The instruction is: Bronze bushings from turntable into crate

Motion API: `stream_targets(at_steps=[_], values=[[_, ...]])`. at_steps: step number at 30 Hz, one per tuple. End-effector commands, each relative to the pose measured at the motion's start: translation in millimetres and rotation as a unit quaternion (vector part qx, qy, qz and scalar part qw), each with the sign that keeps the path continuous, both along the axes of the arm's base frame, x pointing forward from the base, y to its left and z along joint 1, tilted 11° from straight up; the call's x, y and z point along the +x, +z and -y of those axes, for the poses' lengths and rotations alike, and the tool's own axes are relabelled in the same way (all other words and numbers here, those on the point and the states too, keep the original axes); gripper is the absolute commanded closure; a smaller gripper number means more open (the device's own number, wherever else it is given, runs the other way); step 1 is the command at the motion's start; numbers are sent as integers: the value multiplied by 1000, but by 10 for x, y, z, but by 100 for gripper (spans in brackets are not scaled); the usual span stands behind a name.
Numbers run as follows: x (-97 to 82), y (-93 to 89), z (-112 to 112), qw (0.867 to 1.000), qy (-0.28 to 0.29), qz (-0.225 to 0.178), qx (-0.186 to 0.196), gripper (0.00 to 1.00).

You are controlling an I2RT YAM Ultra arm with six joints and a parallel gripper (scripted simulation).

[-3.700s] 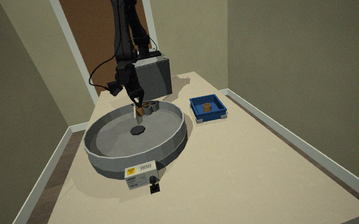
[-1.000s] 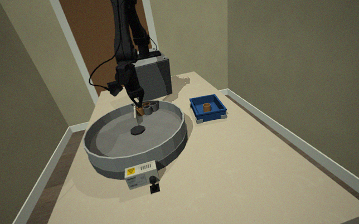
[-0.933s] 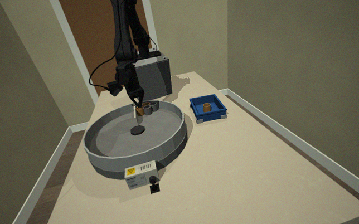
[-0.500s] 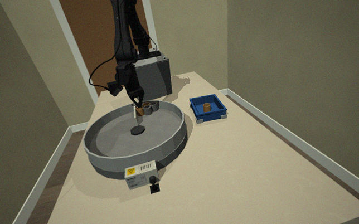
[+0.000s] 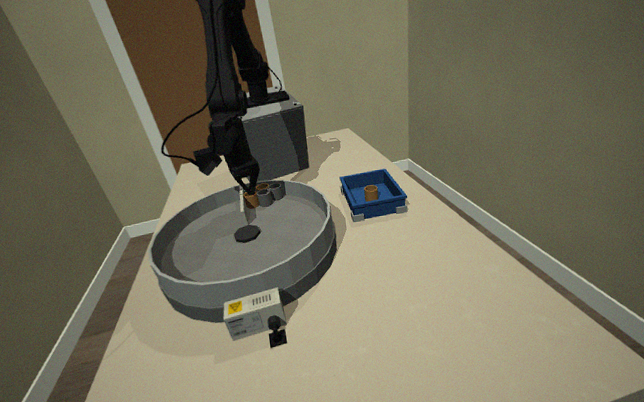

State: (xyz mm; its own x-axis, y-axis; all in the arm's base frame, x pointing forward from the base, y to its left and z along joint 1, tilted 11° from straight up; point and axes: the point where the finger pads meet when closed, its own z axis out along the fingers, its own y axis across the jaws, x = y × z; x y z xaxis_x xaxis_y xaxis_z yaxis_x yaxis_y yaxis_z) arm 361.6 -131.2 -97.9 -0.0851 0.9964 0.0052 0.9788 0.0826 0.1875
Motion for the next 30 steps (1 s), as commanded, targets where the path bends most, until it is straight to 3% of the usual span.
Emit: stream_targets(at_steps=[1,30], values=[[75,107,120,1000,-6,21,-13,87],[53,96,102,1000,-5,16,-11,87]])
